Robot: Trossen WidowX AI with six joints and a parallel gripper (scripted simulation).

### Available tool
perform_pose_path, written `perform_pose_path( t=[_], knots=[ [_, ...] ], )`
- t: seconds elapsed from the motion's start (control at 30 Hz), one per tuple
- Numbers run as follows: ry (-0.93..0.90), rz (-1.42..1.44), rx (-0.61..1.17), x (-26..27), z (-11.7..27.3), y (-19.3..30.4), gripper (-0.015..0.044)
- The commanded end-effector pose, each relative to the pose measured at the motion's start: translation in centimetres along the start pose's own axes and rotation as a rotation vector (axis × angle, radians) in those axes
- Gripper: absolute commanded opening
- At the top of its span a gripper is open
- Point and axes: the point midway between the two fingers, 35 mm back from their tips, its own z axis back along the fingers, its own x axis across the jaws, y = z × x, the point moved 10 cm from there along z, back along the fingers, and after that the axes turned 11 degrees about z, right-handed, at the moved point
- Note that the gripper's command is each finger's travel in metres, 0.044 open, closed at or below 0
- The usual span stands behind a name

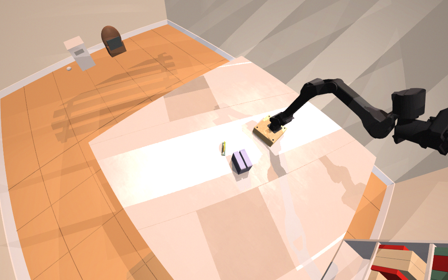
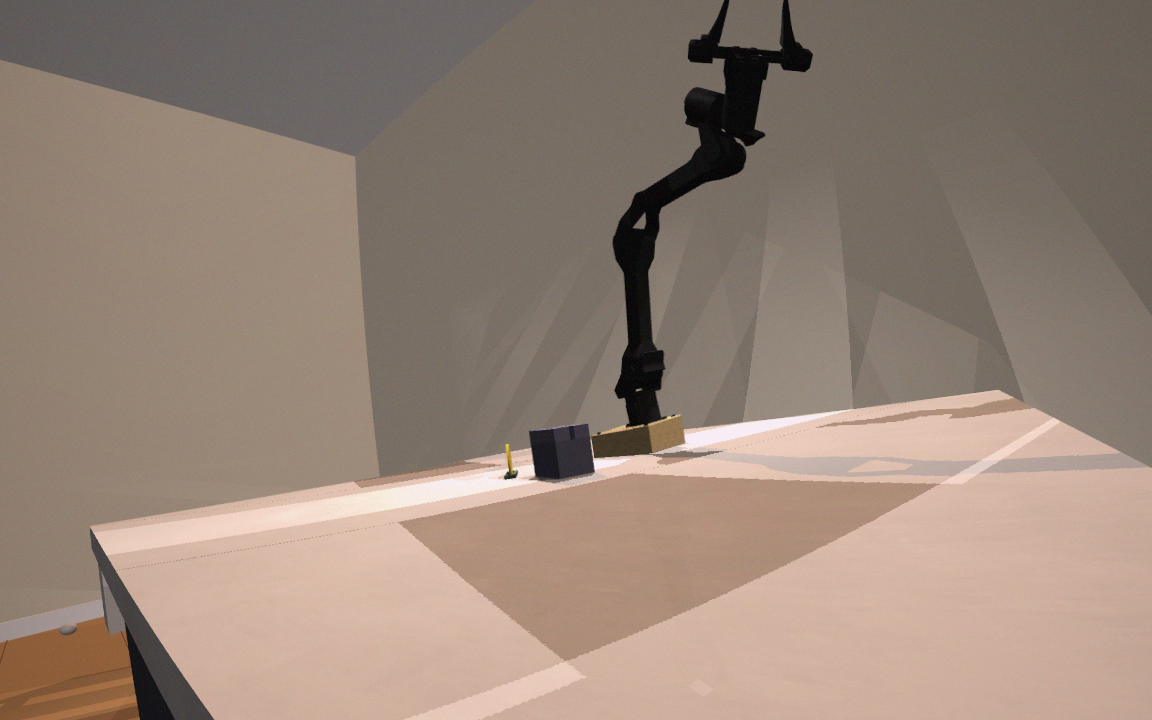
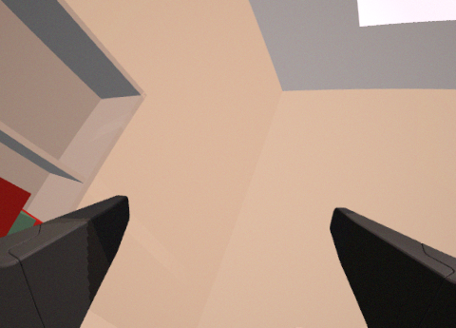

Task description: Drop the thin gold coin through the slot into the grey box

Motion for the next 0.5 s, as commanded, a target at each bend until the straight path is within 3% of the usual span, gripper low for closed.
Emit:
perform_pose_path(
  t=[0.0, 0.27, 0.47],
  knots=[
    [-0.002, 0.003, 0.002, 0.0, 0.0, 0.1, 0.0374],
    [-0.114, 0.194, 0.193, -1.7, -0.8, 7.6, 0.0164],
    [-0.229, 0.367, 0.407, -4.5, -0.3, 15.1, 0.0161]
  ],
)
